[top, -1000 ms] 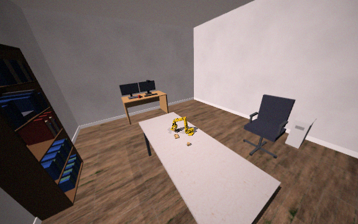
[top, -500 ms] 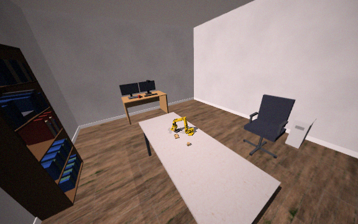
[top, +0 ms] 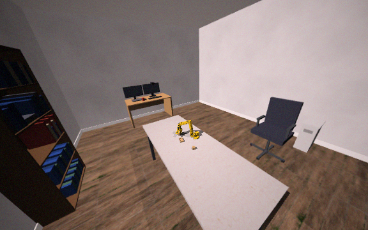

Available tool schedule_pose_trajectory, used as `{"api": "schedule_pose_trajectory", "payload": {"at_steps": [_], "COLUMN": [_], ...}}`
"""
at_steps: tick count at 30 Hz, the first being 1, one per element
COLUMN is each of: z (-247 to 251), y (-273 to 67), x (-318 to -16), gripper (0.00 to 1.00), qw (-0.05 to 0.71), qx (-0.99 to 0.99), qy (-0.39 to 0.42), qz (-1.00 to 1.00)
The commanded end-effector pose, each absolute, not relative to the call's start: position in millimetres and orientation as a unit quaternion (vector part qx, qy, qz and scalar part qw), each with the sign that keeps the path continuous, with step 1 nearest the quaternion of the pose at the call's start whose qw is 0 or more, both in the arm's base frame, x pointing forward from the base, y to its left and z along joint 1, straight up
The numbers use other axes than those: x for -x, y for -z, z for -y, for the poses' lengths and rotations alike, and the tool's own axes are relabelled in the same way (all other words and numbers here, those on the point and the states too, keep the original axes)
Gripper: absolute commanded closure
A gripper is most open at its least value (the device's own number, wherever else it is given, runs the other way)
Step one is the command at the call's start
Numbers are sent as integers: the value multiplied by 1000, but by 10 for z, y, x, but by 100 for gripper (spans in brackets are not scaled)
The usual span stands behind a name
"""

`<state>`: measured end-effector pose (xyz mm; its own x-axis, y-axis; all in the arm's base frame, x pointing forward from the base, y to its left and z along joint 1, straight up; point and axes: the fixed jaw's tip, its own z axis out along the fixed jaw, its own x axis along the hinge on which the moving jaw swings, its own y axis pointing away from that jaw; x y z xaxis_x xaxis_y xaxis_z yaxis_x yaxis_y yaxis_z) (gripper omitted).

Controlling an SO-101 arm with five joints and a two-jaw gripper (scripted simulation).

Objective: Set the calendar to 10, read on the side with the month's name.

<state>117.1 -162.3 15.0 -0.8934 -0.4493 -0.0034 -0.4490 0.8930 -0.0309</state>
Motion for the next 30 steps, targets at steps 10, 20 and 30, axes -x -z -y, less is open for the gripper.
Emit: {"api": "schedule_pose_trajectory", "payload": {"at_steps": [10, 20, 30], "z": [1652, 1652, 1652], "y": [-169, -169, -169], "x": [-1177, -1177, -1177], "gripper": [100, 92, 82], "qw": [10, 10, 10], "qx": [231, 231, 231], "qy": [25, 25, 25], "qz": [-973, -973, -973]}}
